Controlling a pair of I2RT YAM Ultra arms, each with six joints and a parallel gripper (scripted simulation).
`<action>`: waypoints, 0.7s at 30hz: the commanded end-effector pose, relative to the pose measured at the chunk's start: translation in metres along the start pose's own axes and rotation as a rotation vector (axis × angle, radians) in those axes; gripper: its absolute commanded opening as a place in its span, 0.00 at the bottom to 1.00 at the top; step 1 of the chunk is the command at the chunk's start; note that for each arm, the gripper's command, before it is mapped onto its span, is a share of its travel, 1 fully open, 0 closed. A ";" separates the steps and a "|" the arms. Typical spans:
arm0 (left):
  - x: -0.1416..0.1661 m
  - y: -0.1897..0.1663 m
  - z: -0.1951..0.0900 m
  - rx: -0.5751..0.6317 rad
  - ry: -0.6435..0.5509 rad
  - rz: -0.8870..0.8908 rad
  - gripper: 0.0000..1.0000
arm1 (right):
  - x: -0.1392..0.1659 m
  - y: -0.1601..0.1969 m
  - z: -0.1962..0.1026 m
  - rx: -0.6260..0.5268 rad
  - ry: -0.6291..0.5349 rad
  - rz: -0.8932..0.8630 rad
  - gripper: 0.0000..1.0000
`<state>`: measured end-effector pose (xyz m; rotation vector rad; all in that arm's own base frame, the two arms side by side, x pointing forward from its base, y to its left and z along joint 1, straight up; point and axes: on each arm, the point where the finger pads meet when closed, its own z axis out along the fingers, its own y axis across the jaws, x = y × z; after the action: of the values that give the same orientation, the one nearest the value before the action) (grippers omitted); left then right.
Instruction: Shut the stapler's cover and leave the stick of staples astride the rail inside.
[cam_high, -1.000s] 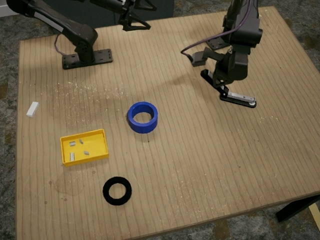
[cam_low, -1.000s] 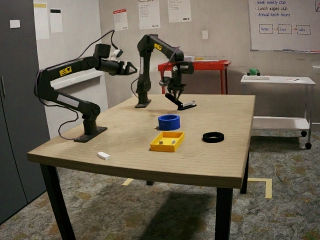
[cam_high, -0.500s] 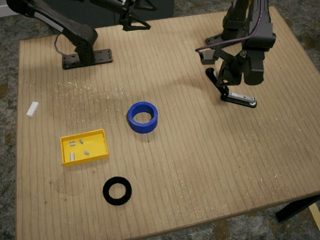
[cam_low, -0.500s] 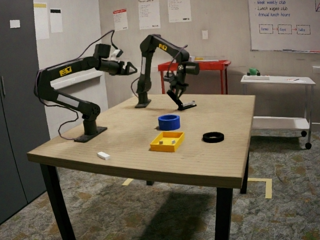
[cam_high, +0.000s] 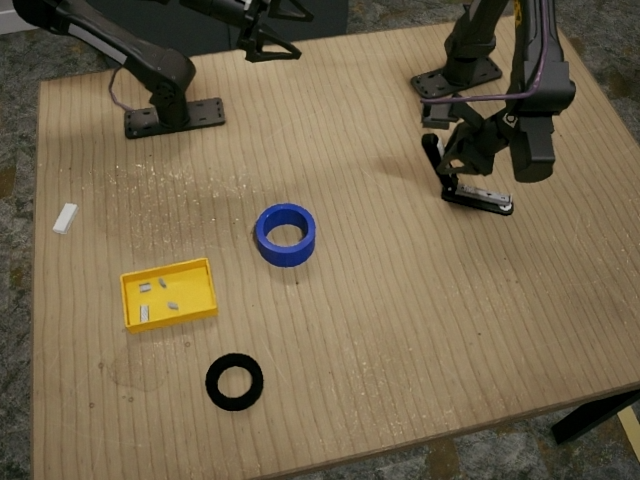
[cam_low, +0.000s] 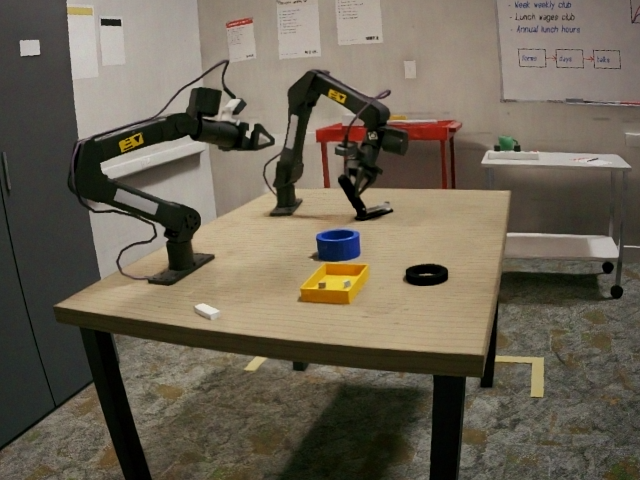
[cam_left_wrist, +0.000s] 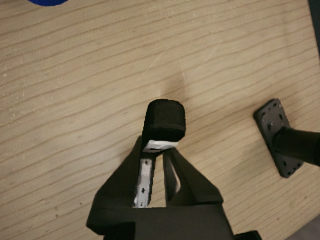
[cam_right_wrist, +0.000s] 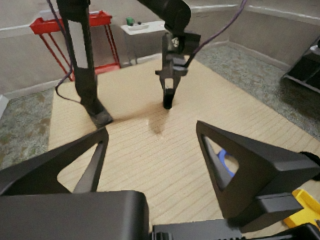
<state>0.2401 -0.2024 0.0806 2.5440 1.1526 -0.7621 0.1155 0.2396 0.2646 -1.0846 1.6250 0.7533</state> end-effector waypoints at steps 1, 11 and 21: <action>0.000 0.001 -0.005 0.008 -0.034 0.011 0.00 | -0.004 0.000 -0.003 0.001 -0.016 -0.001 1.00; 0.000 0.001 -0.004 0.012 -0.029 0.013 0.00 | -0.004 0.000 -0.003 0.001 -0.016 -0.001 1.00; 0.000 0.001 -0.006 0.008 -0.034 0.011 0.50 | -0.004 0.000 -0.003 0.001 -0.016 -0.001 1.00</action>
<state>0.2394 -0.2001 0.0804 2.5487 1.1267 -0.7841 0.1155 0.2396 0.2646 -1.0846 1.6250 0.7533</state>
